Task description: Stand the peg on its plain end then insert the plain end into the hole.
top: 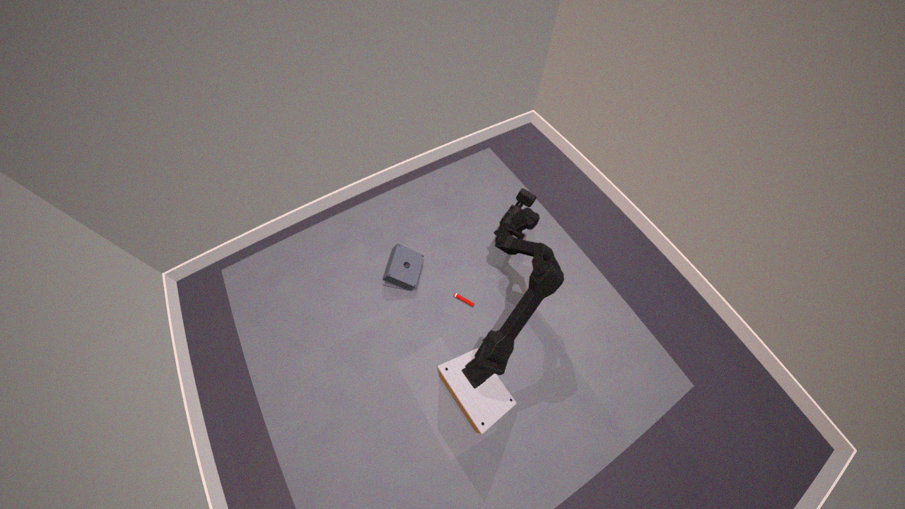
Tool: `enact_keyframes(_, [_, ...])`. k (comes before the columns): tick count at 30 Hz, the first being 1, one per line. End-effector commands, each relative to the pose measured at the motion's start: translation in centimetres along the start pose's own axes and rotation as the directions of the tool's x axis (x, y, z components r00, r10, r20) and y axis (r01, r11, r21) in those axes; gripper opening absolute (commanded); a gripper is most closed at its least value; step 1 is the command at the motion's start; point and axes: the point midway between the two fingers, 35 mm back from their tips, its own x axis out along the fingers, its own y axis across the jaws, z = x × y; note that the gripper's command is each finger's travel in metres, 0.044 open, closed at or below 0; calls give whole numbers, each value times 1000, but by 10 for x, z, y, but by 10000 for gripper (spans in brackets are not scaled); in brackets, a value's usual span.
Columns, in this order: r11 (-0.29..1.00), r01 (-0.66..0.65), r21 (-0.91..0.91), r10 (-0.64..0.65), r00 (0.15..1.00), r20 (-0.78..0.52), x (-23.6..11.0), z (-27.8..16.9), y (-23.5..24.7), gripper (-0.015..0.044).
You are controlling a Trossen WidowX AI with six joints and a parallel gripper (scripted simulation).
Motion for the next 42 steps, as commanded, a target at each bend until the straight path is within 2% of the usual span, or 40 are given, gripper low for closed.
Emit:
enact_keyframes(1, [1000, 3, -3, -3, 1000, -1, 0, -1, 0, 426])
enact_keyframes(2, [1000, 12, -13, -12, 1000, -6, -1, -2, -2, 440])
enact_keyframes(12, [963, 163, -215, -185, 979, -87, -20, -37, -31, 440])
enact_keyframes(23, [850, 259, -458, -367, 916, -163, -52, -71, -61, 440])
enact_keyframes(32, [712, 266, -650, -503, 839, -207, -85, -93, -83, 440])
enact_keyframes(42, [525, 193, -829, -636, 736, -232, -126, -112, -104, 440])
